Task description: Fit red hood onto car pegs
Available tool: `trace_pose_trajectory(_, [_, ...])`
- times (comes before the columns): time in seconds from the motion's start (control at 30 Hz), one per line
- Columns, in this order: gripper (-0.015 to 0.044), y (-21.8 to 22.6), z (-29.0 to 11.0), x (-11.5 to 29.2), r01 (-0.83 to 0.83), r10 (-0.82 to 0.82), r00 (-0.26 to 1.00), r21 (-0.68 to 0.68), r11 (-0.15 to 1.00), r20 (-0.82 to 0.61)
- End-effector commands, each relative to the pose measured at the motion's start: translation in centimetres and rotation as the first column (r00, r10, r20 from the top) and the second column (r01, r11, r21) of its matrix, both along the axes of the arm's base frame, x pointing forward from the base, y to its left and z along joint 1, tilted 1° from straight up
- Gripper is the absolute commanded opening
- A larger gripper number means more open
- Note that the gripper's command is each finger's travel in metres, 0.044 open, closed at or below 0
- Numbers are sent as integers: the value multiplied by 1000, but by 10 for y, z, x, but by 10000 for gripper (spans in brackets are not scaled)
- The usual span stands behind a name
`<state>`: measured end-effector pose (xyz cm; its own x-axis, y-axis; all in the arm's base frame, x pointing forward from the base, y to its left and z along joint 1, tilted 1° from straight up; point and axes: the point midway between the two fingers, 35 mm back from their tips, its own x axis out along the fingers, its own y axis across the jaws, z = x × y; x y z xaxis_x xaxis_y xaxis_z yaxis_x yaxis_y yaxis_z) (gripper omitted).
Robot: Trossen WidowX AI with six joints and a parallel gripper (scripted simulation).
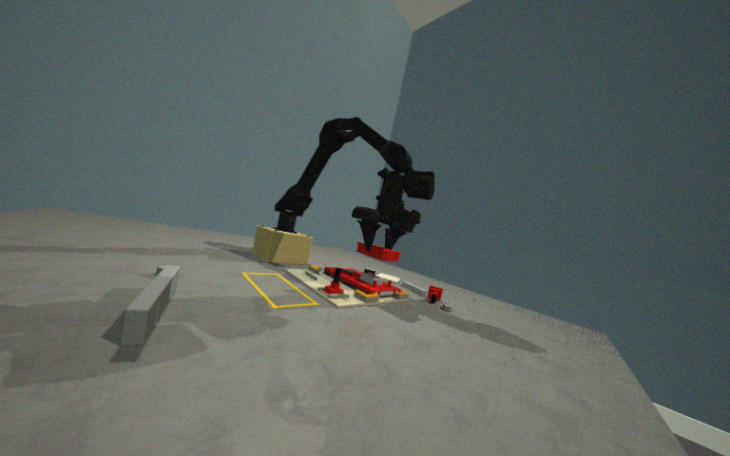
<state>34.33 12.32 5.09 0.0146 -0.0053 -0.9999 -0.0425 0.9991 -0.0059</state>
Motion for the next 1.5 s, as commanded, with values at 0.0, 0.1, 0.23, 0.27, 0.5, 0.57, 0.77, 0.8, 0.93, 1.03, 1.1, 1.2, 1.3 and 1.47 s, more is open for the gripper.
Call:
trace_pose_trajectory(0.0, [0, -1, -4, 0, 7, -7, 1000, 6, 1000, 7])
trace_pose_trajectory(0.1, [0, 0, -16, 0, 7, -7, 1000, 6, 1000, 6])
trace_pose_trajectory(0.23, [0, 2, -41, 0, 7, -7, 1000, 6, 1000, 6])
trace_pose_trajectory(0.27, [0, 1, -43, -1, 7, -7, 1000, 6, 1000, 6])
trace_pose_trajectory(0.5, [0, 0, -46, -1, 7, -7, 1000, 6, 1000, 6])
trace_pose_trajectory(0.57, [0, 0, -46, -1, 7, -7, 1000, 6, 1000, 6])
trace_pose_trajectory(0.77, [0, 0, -46, -1, 7, -7, 1000, 6, 1000, 6])
trace_pose_trajectory(0.8, [0, 0, -46, -1, 7, -7, 1000, 6, 1000, 6])
trace_pose_trajectory(0.93, [0, 0, -46, -1, 7, -7, 1000, 6, 1000, 6])
trace_pose_trajectory(1.03, [0, 0, -46, -1, 7, -7, 1000, 6, 1000, 6])
trace_pose_trajectory(1.1, [0, 0, -46, -1, 7, -7, 1000, 6, 1000, 6])
trace_pose_trajectory(1.2, [0, 0, -46, -1, 7, -7, 1000, 6, 1000, 6])
trace_pose_trajectory(1.3, [0, 0, -46, -1, 7, -7, 1000, 6, 1000, 6])
trace_pose_trajectory(1.47, [0, 0, -46, -1, 7, -7, 1000, 6, 1000, 6])
